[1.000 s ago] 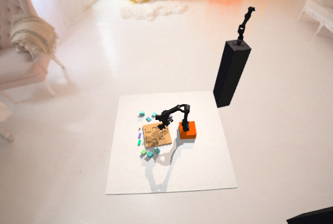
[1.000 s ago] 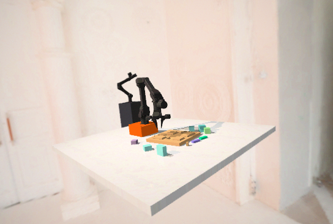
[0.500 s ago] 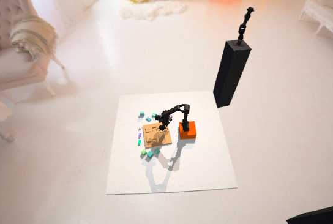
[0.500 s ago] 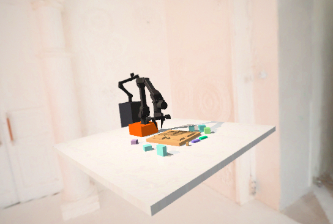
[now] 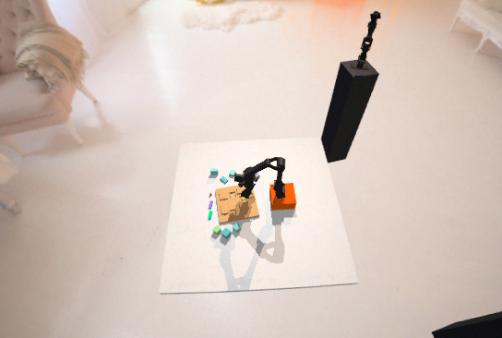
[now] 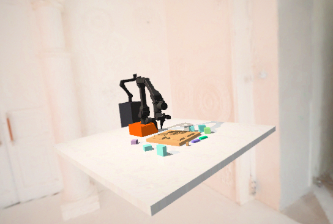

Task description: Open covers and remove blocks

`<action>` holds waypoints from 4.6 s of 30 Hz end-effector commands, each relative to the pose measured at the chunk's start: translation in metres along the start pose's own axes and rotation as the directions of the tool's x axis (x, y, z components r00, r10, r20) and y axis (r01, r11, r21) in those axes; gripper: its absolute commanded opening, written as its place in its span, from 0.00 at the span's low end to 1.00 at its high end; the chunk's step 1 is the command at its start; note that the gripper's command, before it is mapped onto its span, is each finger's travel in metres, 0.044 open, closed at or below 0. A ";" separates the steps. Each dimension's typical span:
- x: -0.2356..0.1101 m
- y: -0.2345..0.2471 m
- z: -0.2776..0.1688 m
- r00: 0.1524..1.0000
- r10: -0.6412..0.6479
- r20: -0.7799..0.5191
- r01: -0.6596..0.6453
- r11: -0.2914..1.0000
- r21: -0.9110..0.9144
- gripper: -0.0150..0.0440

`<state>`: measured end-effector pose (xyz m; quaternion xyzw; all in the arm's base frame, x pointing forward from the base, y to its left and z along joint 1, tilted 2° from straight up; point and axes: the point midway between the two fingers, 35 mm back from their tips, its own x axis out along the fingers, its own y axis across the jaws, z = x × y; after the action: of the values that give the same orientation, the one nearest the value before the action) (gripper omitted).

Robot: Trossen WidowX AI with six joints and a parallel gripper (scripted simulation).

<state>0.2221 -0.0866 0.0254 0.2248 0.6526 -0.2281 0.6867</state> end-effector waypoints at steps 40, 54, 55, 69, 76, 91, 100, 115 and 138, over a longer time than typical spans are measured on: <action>0.011 -0.001 0.000 1.000 -0.002 0.001 0.002 0.993 -0.118 0.50; 0.014 0.000 0.000 1.000 -0.002 0.000 0.002 0.996 0.087 0.50; 0.014 0.000 0.000 1.000 -0.002 0.000 0.002 0.995 0.101 0.50; 0.017 0.000 -0.001 1.000 -0.002 0.000 0.001 0.953 0.302 0.50; 0.018 0.000 0.000 1.000 -0.002 0.000 0.001 0.917 0.398 0.50; 0.021 -0.001 -0.001 1.000 -0.002 0.000 0.001 0.815 0.580 0.50; 0.021 -0.001 -0.001 1.000 -0.002 0.000 0.001 0.813 0.582 0.50; 0.030 0.000 0.000 1.000 -0.002 0.000 0.001 0.813 0.582 0.50; 0.046 0.000 -0.001 1.000 -0.002 0.000 0.001 0.813 0.582 0.50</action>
<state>0.2237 -0.0868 -0.0186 0.4223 0.5529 -0.4150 0.5864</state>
